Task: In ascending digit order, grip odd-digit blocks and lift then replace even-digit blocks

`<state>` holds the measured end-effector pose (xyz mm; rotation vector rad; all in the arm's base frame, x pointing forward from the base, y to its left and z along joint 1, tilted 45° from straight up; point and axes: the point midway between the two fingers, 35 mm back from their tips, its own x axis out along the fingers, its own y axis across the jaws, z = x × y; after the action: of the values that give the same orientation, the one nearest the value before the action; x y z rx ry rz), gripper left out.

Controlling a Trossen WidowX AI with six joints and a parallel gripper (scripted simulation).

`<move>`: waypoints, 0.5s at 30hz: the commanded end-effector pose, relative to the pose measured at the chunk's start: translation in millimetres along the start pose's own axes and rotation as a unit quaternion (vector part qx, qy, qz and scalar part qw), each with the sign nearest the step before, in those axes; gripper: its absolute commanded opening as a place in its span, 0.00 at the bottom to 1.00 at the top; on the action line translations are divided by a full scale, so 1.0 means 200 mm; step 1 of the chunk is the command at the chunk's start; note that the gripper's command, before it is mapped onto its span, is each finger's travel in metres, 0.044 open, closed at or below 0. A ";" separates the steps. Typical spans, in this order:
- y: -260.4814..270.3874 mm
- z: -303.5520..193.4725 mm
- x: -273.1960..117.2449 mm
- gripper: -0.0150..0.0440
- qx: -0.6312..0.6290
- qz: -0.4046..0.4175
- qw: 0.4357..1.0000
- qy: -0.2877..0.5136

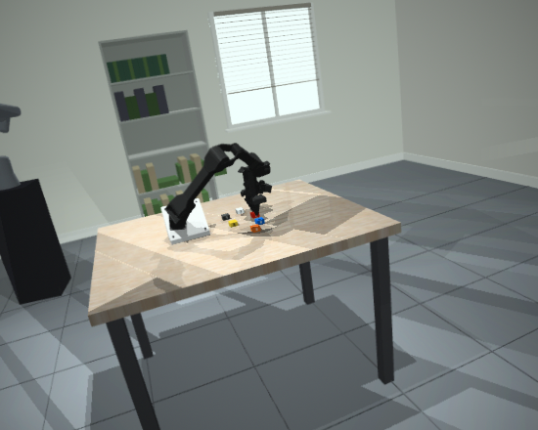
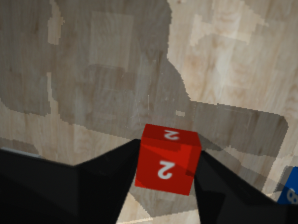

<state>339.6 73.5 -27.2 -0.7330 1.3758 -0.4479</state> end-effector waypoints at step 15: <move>0.00 0.00 -0.07 0.46 -0.002 -0.001 1.000 -0.001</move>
<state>337.7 79.7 -20.9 -0.7444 1.3764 -0.4456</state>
